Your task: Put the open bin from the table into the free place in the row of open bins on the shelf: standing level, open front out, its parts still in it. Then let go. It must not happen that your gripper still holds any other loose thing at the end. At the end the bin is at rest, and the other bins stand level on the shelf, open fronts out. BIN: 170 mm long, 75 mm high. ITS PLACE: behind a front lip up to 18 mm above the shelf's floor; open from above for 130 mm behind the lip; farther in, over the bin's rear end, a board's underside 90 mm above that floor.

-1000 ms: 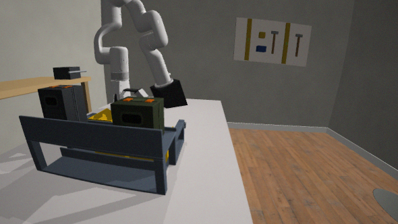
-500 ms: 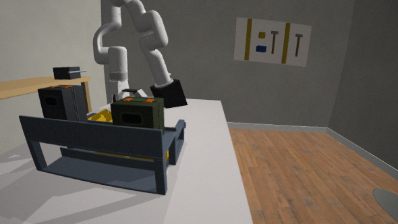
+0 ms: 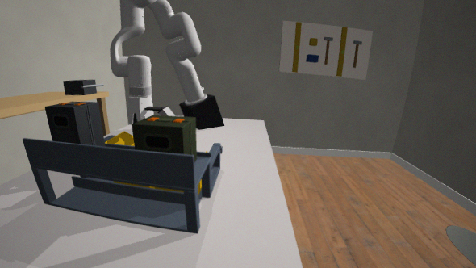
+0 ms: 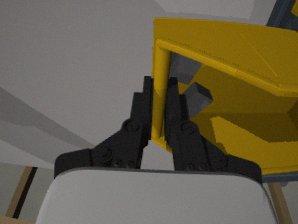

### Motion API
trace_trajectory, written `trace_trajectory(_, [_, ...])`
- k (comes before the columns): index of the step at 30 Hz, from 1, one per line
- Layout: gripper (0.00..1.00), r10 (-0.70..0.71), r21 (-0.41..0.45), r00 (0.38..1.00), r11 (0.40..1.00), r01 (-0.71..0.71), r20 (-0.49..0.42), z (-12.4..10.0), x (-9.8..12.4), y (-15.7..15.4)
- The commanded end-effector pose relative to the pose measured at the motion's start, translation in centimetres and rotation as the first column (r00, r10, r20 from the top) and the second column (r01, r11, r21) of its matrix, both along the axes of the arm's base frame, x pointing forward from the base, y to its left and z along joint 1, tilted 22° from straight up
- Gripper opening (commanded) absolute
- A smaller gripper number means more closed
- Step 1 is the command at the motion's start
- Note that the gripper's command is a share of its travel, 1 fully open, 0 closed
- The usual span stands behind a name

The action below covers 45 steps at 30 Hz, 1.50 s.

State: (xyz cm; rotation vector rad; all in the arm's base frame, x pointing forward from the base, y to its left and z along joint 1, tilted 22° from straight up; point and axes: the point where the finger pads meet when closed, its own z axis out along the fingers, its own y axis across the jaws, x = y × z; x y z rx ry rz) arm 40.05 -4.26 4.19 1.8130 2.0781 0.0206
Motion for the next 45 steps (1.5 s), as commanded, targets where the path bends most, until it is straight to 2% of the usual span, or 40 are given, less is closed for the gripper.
trace_trajectory(1, [0.00, 0.000, 0.000, 1.000, 1.000, 0.000, 0.001, 0.1, 0.1, 0.0])
trace_trajectory(45, [0.00, 0.000, 0.000, 1.000, 1.000, 0.000, 0.001, 0.7, 2.4, 0.4])
